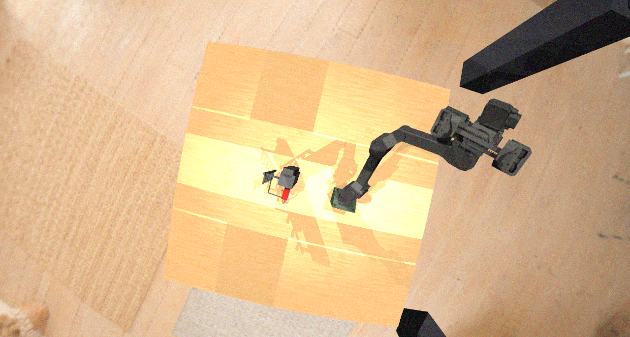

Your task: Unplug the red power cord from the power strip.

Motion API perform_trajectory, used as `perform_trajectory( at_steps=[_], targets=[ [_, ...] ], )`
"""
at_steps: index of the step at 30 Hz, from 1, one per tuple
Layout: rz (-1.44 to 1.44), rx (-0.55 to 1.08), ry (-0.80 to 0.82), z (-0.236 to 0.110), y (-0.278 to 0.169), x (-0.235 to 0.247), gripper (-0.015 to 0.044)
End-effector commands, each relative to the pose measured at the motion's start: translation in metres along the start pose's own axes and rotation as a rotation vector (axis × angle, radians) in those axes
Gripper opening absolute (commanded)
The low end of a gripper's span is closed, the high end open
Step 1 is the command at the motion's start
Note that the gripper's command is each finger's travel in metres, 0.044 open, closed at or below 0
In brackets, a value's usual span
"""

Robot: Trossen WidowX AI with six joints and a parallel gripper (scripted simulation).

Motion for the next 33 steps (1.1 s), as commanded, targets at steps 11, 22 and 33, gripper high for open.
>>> perform_trajectory(
  at_steps=[11,22,33],
  targets=[
    [-0.289,-0.087,-0.095,0.042,-0.028,0.034,0.016],
    [-0.768,-0.063,-0.111,0.119,-0.107,0.08,0.016],
    [-1.152,0.134,-0.052,0.204,-0.224,0.074,0.016]
  ],
)
Point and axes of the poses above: the point midway between the two fingers, 35 mm back from their tips, its own z axis out along the fingers, its own x axis across the jaws, y = z × x, the point moved 8 cm from there along -z, back along the fingers, and after that the axes turned 10 degrees about -z, right-handed, at the moved point
